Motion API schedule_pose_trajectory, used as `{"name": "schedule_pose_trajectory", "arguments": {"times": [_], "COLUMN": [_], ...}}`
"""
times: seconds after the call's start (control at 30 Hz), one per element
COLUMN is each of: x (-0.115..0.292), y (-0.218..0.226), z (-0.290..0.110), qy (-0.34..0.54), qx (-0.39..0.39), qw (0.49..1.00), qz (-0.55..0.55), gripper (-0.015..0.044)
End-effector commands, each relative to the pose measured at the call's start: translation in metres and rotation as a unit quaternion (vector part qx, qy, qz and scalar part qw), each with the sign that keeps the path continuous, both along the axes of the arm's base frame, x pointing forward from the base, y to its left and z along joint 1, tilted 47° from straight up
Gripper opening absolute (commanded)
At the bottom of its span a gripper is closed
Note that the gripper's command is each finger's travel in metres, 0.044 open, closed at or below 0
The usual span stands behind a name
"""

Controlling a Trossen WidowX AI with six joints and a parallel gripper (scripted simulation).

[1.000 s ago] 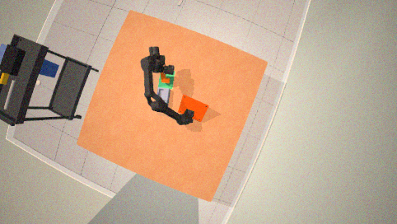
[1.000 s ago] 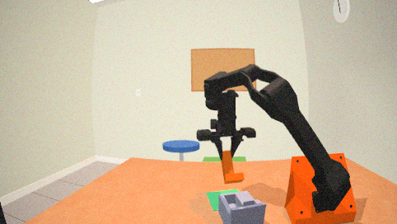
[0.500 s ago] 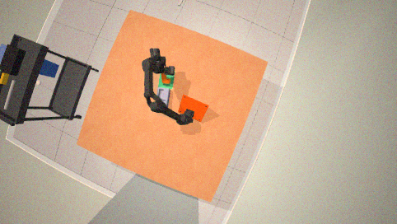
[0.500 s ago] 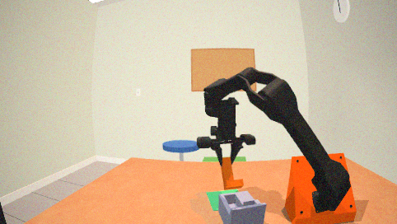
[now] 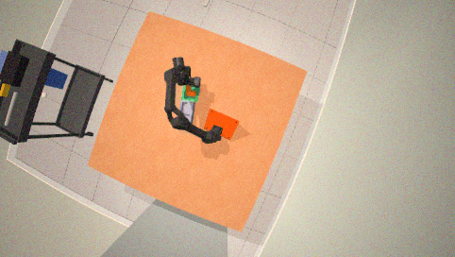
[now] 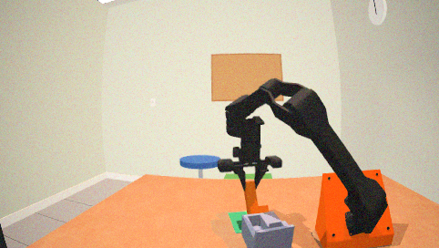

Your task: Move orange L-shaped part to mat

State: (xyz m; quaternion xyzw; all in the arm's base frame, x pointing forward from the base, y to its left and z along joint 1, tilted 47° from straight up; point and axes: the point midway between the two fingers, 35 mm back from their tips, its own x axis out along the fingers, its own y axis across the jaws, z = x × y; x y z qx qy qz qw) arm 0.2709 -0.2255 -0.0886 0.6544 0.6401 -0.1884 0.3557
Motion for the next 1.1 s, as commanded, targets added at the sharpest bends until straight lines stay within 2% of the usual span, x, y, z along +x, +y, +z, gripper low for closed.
{"name": "schedule_pose_trajectory", "arguments": {"times": [0.0,1.07], "x": [0.000,0.001], "y": [0.007,0.018], "z": [-0.005,-0.015], "qy": [0.003,0.003], "qx": [0.004,0.004], "qw": [1.000,1.000], "qz": [-0.003,-0.003], "gripper": [0.0000,0.0000]}}
